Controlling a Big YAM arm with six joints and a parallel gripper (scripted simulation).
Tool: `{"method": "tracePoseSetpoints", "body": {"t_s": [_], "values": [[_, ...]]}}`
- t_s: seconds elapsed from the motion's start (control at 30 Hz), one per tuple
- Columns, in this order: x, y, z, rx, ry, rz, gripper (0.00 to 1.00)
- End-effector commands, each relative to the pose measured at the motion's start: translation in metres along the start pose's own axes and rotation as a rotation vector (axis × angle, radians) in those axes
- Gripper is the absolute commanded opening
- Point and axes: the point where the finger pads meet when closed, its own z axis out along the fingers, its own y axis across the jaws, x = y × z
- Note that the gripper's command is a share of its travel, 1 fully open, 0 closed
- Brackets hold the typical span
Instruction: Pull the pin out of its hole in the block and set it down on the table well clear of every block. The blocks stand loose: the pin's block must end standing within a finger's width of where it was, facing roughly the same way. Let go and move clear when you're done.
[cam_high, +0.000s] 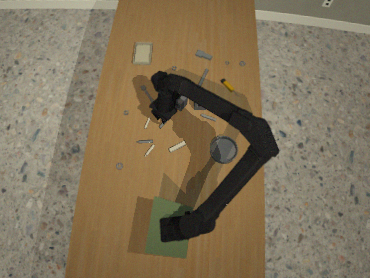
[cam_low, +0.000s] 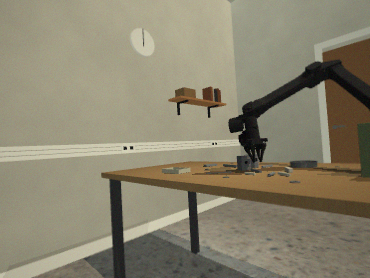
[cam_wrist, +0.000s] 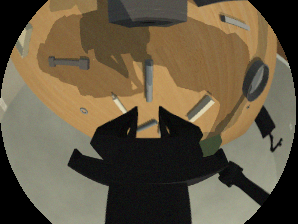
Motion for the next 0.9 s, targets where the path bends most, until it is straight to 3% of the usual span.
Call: {"method": "tracePoseSetpoints", "body": {"t_s": [0.0,0.27,0.7,0.87], "values": [[-0.01,0.014,-0.031,-0.043,-0.038,0.012,0.32],[-0.008,0.016,-0.056,-0.052,-0.043,0.015,0.32],[-0.007,0.016,-0.059,-0.053,-0.043,0.016,0.32],[-0.005,0.016,-0.069,-0.053,-0.042,0.017,0.32]]}}
